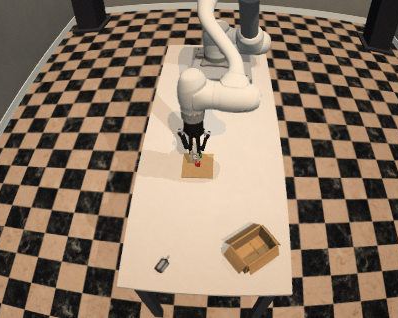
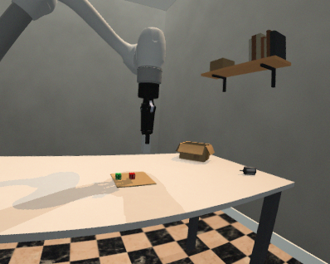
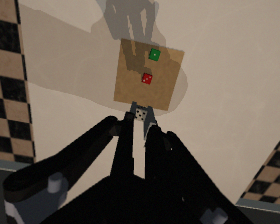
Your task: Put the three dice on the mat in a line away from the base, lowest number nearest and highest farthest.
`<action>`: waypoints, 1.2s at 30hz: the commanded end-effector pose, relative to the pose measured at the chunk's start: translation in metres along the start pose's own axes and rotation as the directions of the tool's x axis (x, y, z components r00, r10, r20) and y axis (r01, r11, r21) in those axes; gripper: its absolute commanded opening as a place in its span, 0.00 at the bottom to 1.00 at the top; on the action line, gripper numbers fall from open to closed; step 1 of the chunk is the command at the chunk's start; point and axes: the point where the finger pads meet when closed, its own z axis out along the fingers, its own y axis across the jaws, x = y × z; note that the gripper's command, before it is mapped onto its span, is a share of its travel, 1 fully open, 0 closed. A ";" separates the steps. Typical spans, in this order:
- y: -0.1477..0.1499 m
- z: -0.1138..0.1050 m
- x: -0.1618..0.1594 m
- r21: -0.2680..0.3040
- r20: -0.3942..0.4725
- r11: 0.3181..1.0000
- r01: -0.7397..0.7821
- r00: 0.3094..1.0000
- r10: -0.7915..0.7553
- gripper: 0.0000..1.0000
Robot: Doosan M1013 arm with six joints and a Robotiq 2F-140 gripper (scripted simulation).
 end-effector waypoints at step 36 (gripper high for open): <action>0.001 0.082 -0.003 0.000 0.001 1.000 0.000 1.000 0.000 0.18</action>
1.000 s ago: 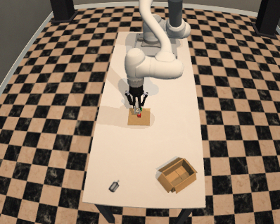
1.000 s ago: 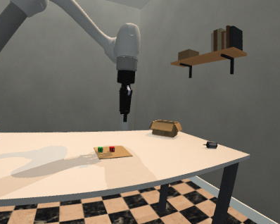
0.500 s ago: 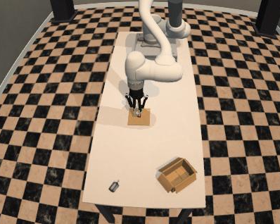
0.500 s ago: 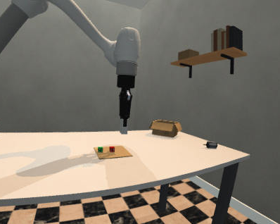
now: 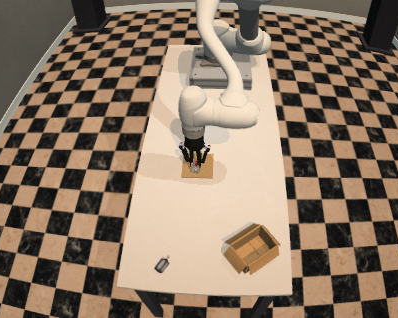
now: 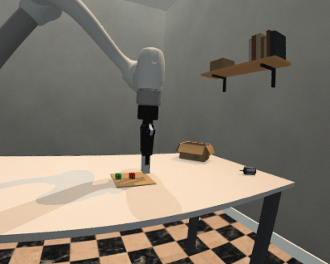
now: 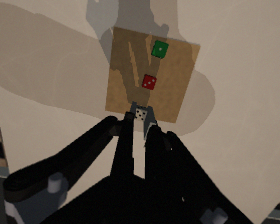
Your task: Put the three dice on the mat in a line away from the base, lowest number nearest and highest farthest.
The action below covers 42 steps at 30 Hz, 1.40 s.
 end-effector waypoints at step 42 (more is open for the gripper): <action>0.000 0.016 -0.001 0.000 0.002 1.000 0.000 1.000 0.000 0.18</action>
